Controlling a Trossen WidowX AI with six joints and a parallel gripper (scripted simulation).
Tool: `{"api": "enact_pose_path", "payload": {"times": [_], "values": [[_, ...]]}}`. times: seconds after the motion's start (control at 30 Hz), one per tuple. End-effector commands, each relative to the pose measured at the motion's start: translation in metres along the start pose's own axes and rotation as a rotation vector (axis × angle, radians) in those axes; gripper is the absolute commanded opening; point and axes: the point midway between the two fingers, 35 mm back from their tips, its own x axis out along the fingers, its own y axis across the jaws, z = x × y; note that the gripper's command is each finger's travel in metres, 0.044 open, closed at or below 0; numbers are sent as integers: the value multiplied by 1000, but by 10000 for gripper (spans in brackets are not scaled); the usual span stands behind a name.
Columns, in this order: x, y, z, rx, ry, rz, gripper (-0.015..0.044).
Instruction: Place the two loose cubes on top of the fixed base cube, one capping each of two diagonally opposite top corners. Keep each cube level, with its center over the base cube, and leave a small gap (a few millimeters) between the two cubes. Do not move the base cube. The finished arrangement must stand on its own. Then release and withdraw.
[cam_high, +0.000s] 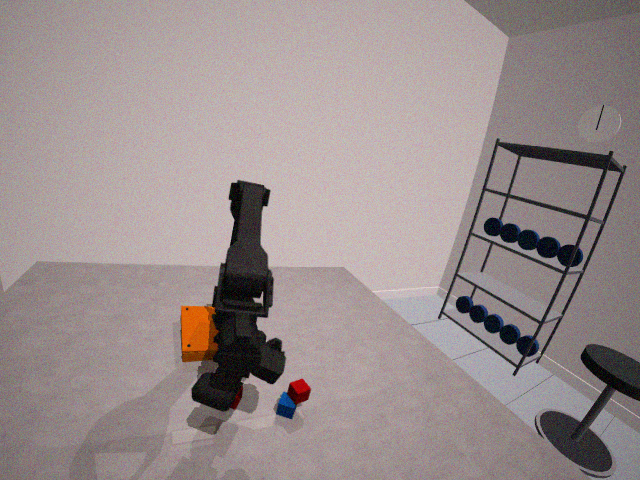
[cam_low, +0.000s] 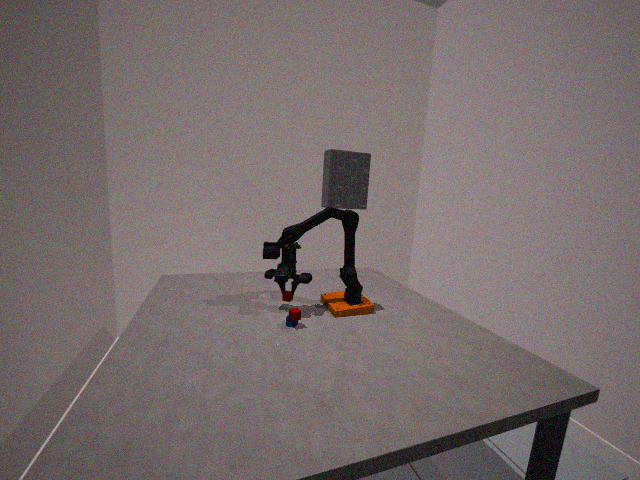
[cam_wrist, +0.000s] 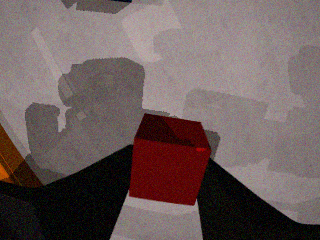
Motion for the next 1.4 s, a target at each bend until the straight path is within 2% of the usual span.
{"api": "enact_pose_path", "payload": {"times": [0.0, 0.4, 0.6, 1.37], "values": [[-17, -1, 1, -6, -8, -10, 105], [-55, 4, -1, -6, -8, -10, 105], [-58, 4, -1, 14, -8, -10, 105], [-54, 13, 26, 703, -12, -5, 105]]}}
